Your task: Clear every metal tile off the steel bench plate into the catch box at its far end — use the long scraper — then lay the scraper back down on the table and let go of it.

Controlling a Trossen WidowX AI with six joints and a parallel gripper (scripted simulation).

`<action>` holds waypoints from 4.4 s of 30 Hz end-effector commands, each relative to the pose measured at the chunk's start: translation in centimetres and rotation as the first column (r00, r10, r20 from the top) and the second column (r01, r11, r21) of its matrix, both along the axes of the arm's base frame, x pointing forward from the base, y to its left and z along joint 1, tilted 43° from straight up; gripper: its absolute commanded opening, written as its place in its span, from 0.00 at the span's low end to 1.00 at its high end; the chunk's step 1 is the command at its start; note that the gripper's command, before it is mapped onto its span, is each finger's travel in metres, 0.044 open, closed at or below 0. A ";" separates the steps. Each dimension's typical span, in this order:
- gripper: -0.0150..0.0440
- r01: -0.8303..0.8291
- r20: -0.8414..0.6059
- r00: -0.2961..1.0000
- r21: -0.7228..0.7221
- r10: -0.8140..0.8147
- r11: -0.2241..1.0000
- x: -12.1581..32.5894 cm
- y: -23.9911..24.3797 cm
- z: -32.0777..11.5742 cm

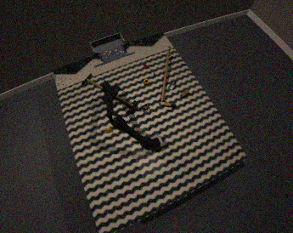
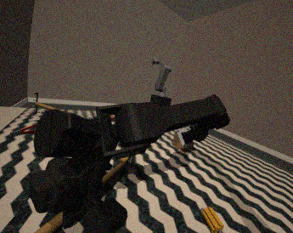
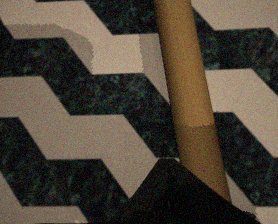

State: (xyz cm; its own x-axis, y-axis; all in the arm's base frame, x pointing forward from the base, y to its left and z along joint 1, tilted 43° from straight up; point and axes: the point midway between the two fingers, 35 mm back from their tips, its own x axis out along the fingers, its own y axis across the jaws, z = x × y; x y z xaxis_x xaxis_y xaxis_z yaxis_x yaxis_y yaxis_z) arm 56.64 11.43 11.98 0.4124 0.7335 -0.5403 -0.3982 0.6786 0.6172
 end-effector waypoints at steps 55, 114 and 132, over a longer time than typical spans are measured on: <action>0.25 -0.018 -0.075 0.997 -0.025 0.016 1.000 -1.3 -4.3 2.5; 0.25 -0.057 -0.224 0.974 -0.064 0.041 0.996 -4.3 -1.7 -1.9; 0.25 -0.048 -0.229 0.973 -0.063 0.032 0.997 -3.4 -2.8 -3.0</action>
